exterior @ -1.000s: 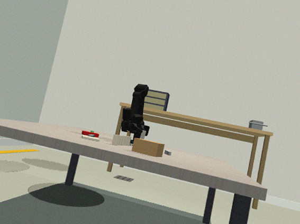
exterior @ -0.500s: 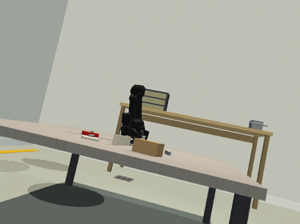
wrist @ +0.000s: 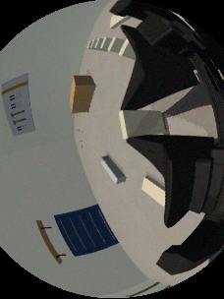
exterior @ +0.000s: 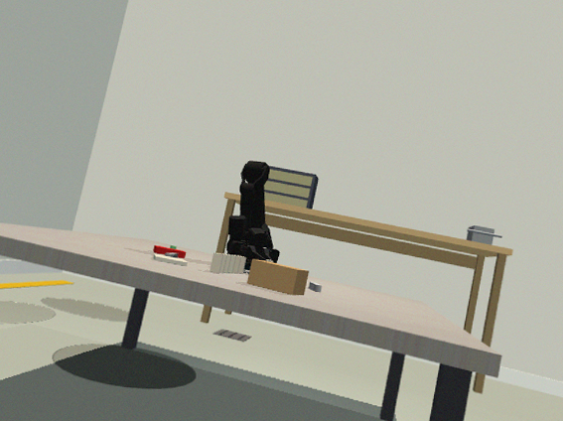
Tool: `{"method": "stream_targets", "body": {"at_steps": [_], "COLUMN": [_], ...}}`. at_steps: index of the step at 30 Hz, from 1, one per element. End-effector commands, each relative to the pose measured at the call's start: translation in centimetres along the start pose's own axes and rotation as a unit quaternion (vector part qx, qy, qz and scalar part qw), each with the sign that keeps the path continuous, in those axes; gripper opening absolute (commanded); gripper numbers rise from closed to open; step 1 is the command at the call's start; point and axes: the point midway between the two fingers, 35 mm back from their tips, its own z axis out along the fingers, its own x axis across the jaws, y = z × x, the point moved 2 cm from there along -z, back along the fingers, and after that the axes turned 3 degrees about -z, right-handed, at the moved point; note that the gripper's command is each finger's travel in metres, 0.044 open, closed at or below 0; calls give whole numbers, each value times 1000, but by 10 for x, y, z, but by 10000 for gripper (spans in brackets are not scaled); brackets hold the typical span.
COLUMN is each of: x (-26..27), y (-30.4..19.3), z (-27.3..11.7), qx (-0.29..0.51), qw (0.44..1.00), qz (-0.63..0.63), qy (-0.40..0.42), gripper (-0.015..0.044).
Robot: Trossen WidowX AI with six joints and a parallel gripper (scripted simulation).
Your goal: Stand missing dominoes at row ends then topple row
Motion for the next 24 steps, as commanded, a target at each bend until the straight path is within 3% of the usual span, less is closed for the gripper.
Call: {"method": "stream_targets", "body": {"at_steps": [1,14,24], "x": [1,1,-4], "y": [0,0,36], "z": [0,0,-3], "qx": [-1,-1,-1], "qw": [1000,1000,1000], "qz": [-3,-3,-1], "qy": [1,1,0], "gripper": [107,440,440]}}
